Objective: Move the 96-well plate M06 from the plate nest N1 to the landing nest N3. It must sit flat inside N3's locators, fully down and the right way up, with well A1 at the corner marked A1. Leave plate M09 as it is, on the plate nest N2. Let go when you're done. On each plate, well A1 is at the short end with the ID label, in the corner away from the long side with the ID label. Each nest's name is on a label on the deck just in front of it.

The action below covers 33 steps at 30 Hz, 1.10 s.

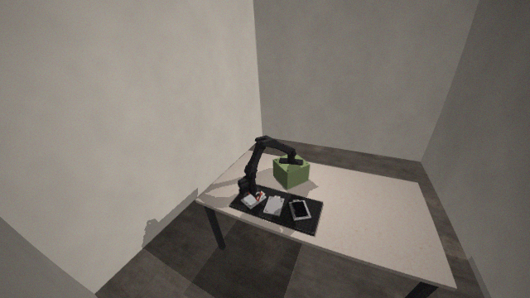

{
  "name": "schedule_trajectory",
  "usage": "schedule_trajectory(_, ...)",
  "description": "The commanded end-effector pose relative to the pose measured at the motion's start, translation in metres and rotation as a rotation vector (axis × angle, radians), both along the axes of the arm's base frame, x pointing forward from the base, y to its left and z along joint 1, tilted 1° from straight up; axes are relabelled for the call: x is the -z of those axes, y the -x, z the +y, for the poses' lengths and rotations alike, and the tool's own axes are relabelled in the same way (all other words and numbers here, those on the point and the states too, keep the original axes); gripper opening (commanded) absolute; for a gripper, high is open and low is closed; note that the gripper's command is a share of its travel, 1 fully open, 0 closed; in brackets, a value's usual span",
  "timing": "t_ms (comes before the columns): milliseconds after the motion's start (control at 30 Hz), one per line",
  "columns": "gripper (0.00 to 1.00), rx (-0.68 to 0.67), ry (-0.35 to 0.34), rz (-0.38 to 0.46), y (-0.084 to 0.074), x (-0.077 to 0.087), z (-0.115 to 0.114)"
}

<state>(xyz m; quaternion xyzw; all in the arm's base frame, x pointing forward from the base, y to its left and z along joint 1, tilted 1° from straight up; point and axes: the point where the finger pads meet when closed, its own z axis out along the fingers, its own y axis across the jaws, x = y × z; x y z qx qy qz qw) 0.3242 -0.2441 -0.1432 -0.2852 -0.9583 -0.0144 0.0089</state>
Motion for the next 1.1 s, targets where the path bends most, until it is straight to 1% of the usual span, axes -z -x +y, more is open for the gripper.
schedule_trajectory(0,1.0,-0.004,0.053,-0.073,-0.0237,-0.0148,-0.0128)
schedule_trajectory(33,1.0,-0.001,0.043,-0.06,-0.0193,-0.0078,-0.0114)
schedule_trajectory(133,1.0,0.001,0.048,-0.066,-0.0204,-0.0113,-0.0133)
schedule_trajectory(1067,1.0,0.001,0.048,-0.066,-0.0204,-0.0112,-0.0133)
